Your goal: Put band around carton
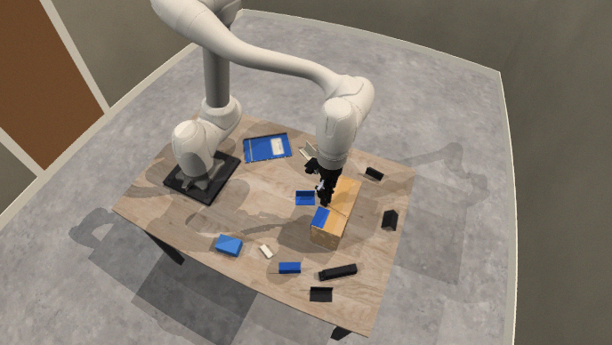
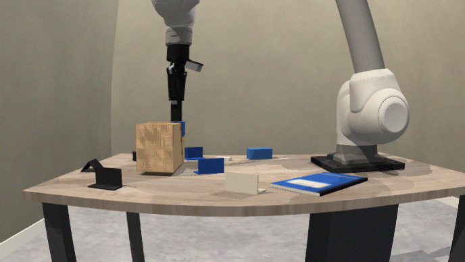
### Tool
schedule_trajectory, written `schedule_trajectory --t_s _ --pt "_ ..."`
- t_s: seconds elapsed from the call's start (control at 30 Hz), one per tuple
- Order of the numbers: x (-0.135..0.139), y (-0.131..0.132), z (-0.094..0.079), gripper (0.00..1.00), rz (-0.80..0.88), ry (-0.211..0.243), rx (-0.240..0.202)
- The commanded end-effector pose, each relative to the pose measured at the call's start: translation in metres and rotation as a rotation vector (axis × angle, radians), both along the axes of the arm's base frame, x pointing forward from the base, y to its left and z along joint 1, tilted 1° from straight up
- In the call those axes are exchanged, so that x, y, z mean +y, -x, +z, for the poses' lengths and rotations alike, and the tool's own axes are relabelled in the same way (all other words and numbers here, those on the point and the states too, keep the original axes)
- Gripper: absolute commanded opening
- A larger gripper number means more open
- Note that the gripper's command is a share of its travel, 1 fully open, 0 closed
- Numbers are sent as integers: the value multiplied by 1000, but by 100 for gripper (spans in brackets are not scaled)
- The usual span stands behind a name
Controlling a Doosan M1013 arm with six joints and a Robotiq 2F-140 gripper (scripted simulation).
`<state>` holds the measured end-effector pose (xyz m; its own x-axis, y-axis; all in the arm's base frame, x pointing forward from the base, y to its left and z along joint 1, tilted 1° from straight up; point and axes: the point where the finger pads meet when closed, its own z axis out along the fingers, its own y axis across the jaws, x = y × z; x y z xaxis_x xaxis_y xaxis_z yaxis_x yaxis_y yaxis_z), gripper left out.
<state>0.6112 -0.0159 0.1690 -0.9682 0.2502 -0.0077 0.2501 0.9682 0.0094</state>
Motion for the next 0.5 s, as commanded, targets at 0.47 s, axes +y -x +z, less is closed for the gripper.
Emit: schedule_trajectory --t_s 0.47 --pt "0 0 -2 18 0 0 -1"
